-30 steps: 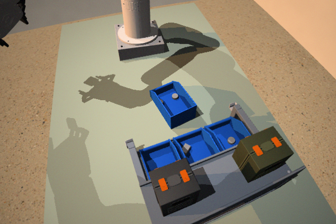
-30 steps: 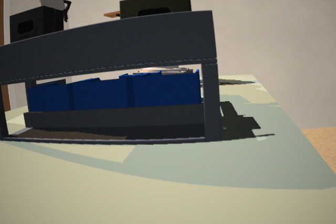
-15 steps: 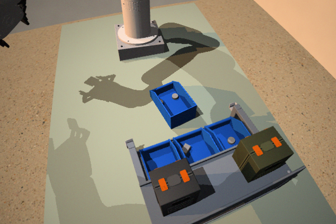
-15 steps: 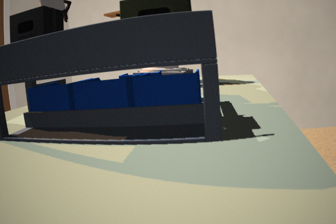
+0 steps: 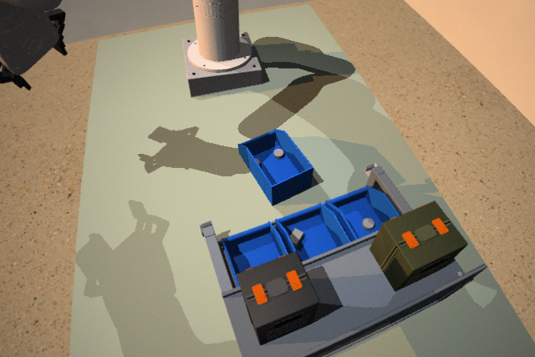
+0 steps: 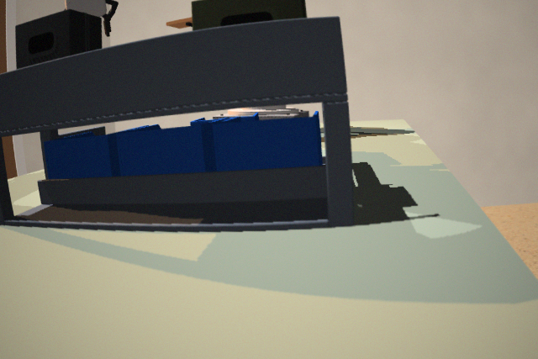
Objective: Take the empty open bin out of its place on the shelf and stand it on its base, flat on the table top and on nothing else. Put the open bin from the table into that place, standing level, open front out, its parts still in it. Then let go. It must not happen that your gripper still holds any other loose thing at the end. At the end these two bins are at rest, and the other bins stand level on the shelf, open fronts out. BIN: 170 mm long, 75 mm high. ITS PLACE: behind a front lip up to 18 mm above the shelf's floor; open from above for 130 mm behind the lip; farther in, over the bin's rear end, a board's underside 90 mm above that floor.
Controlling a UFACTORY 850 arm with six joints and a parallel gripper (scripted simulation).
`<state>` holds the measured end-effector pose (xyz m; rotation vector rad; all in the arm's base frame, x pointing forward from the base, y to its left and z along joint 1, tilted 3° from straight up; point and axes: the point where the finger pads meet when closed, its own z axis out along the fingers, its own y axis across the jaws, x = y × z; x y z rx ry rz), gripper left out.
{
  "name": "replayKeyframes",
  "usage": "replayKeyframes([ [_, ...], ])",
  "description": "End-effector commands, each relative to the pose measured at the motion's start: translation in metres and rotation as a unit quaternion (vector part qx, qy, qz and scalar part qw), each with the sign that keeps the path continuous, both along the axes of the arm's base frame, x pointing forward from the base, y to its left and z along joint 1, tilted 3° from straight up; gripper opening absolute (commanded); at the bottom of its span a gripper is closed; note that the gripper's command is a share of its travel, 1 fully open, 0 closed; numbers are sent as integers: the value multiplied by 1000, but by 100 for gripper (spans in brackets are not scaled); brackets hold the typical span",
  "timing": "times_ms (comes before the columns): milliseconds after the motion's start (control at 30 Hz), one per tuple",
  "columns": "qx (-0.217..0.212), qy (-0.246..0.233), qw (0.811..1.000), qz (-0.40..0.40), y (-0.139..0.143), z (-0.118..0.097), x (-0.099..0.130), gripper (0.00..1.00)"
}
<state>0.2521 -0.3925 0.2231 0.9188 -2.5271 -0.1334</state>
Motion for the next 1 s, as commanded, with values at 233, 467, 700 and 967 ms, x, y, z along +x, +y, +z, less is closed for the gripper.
replayKeyframes([
  [233, -24, -61, 996, -56, 63, -12, 71, 100],
  [467, -32, -99, 990, -99, 113, -18, 112, 100],
  [700, -35, -135, 979, -148, 168, -24, 149, 100],
  [967, -34, -160, 969, -187, 212, -27, 173, 100],
])
